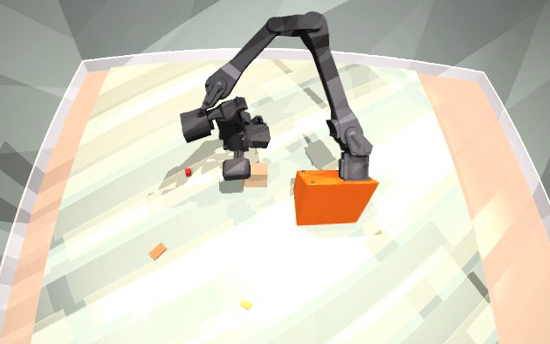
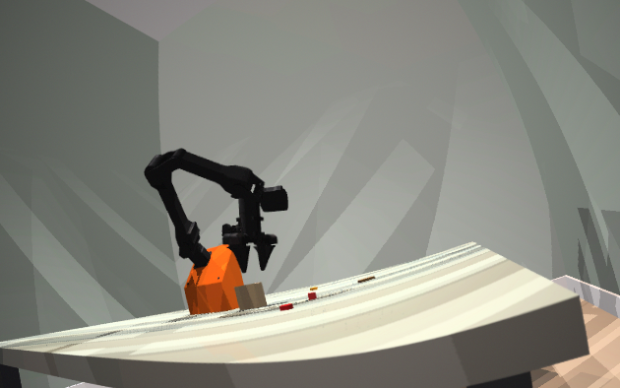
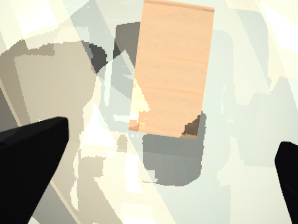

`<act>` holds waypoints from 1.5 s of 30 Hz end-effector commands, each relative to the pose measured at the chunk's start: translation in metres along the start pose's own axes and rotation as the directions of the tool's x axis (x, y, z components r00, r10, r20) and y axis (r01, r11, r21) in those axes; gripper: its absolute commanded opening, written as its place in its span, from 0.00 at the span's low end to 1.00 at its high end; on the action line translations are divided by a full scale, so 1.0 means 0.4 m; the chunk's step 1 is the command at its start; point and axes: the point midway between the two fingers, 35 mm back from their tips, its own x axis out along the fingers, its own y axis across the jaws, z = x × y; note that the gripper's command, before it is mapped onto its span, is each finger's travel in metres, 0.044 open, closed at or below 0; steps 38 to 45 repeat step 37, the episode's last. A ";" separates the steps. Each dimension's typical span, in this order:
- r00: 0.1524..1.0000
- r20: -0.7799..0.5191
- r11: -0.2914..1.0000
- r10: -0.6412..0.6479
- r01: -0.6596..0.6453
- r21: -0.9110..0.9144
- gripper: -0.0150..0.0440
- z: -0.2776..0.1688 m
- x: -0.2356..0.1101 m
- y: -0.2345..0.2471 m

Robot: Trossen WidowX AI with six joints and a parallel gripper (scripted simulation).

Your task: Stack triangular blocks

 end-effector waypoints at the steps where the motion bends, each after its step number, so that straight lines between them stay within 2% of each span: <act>1: 1.000 -0.007 1.000 0.003 -0.003 0.014 1.00 0.012 -0.123 0.009; 45: 1.000 -0.022 1.000 0.004 -0.003 0.003 1.00 0.004 -0.114 0.002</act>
